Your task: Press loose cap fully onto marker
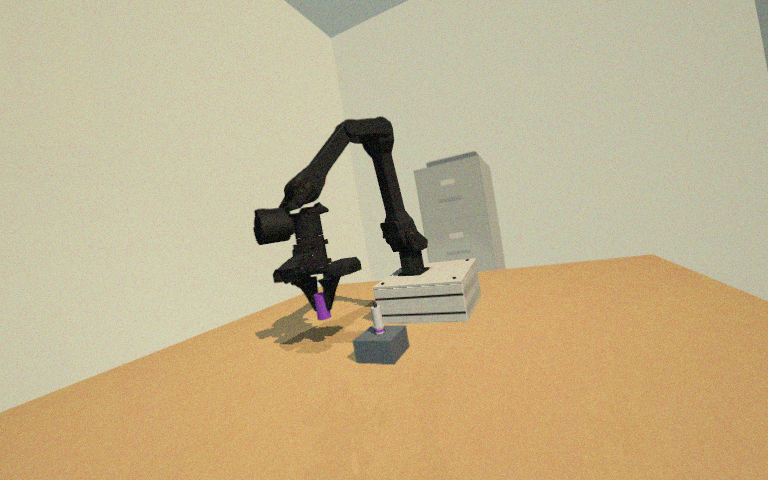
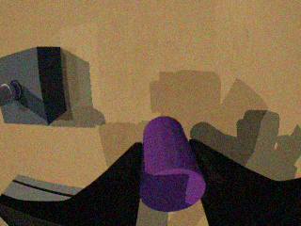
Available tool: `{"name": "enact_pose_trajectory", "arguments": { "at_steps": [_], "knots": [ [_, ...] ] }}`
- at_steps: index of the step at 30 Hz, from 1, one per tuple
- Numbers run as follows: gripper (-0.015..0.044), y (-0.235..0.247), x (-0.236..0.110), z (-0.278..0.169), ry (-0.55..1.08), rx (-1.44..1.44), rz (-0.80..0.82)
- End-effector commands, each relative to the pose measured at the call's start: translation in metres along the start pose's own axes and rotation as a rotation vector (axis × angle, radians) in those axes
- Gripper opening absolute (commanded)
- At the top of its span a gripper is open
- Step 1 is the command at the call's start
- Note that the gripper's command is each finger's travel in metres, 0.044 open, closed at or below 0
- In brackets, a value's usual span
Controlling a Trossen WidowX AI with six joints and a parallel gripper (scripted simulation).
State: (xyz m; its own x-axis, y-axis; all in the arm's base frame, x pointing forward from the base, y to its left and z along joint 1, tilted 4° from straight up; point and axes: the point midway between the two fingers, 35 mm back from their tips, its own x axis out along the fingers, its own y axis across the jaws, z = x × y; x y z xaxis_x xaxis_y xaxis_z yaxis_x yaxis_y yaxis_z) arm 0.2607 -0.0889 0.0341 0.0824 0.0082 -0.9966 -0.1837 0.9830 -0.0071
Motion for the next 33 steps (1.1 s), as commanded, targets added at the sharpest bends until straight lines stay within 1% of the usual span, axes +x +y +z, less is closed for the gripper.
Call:
{"name": "enact_pose_trajectory", "arguments": {
  "at_steps": [1, 33],
  "knots": [
    [0.0, 0.01, -0.006, 0.006, -0.002, -0.003, -0.002],
    [0.0, 0.098, -0.039, 0.038, -0.003, -0.009, 0.006]
  ]
}}
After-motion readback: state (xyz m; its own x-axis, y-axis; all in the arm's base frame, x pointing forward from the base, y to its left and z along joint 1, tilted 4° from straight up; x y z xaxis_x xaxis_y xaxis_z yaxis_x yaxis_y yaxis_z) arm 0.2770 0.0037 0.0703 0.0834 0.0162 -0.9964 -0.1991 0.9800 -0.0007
